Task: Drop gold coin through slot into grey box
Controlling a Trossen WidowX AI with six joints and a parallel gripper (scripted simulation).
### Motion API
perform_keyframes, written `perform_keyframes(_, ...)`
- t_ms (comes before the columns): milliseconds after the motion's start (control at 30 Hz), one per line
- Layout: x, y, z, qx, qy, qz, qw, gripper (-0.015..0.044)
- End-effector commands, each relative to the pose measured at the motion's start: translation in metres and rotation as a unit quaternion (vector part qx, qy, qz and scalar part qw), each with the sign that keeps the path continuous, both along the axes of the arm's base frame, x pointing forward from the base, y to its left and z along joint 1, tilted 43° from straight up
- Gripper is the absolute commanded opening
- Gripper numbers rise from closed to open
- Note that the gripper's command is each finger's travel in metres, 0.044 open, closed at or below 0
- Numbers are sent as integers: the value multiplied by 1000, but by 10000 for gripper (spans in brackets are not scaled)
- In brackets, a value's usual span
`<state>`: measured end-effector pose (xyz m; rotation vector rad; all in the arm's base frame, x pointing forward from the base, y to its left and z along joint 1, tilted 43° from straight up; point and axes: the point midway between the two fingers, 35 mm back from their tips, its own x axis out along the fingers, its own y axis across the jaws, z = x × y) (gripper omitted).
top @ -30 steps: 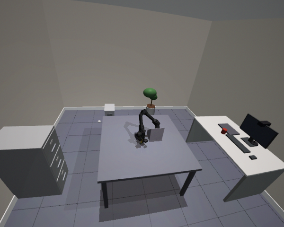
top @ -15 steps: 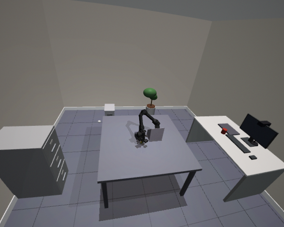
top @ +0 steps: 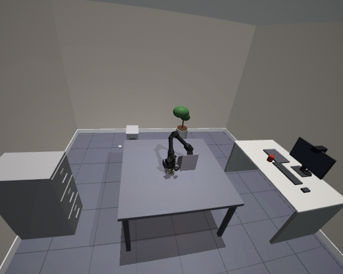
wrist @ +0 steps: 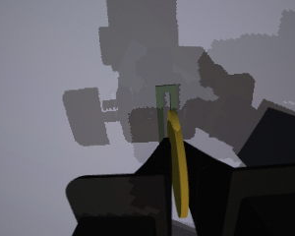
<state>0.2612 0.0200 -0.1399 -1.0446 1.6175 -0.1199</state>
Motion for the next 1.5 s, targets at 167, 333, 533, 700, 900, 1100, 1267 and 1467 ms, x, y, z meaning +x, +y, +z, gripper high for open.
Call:
perform_keyframes(167, 2, 19, 18, 5, -4, -1, 1000, 0)
perform_keyframes(333, 1, 27, 27, 5, -4, -1, 1000, 0)
perform_keyframes(533, 0, 37, 39, 5, -4, -1, 1000, 0)
perform_keyframes(700, -3, 46, 49, 4, -4, -1, 1000, 0)
perform_keyframes(900, -3, 48, 53, 3, 3, 7, 1000, 0)
perform_keyframes(1100, -4, 47, 54, -1, 69, 80, 994, 0)
perform_keyframes(1267, -4, 46, 55, -5, 125, 142, 982, 0)
perform_keyframes(1467, -5, 45, 56, -10, 191, 215, 958, 0)
